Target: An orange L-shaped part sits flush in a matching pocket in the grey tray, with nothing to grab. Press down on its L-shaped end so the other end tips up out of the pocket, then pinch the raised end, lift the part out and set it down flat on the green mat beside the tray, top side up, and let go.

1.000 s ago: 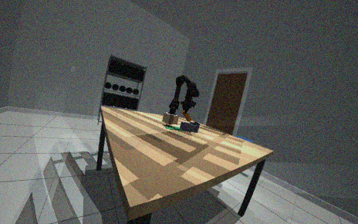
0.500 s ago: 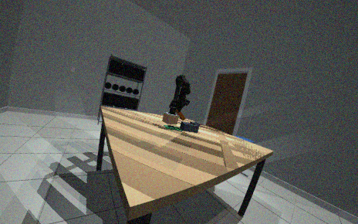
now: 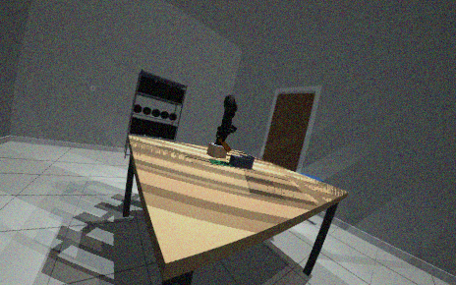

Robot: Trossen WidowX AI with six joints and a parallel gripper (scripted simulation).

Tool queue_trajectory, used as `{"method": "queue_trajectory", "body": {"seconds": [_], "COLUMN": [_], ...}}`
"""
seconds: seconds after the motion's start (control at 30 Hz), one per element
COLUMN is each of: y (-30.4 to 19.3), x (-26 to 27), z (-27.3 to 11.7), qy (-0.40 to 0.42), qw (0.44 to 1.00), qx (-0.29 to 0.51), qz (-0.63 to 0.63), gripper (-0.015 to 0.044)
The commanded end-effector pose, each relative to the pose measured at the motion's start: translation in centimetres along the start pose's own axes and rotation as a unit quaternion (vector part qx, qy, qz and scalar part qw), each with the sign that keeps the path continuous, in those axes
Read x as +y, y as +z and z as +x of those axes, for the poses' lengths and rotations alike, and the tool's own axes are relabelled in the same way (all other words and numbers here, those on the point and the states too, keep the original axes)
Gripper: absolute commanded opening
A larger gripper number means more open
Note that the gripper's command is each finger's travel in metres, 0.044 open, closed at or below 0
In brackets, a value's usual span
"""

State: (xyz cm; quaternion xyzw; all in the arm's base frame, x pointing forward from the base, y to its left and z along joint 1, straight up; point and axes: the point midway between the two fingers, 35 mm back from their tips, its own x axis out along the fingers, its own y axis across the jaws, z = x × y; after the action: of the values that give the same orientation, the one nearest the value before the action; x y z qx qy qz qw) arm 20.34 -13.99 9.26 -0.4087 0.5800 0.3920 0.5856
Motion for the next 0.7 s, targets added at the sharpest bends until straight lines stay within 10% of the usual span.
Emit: {"method": "queue_trajectory", "body": {"seconds": [0.0,0.67], "y": [-0.1,-0.1], "x": [0.0,0.0], "z": [0.5,3.7], "qy": [0.0,0.0], "qw": [1.0,1.0], "qx": [-0.001,-0.001], "qz": [-0.001,-0.001], "gripper": [0.0,0.0]}}
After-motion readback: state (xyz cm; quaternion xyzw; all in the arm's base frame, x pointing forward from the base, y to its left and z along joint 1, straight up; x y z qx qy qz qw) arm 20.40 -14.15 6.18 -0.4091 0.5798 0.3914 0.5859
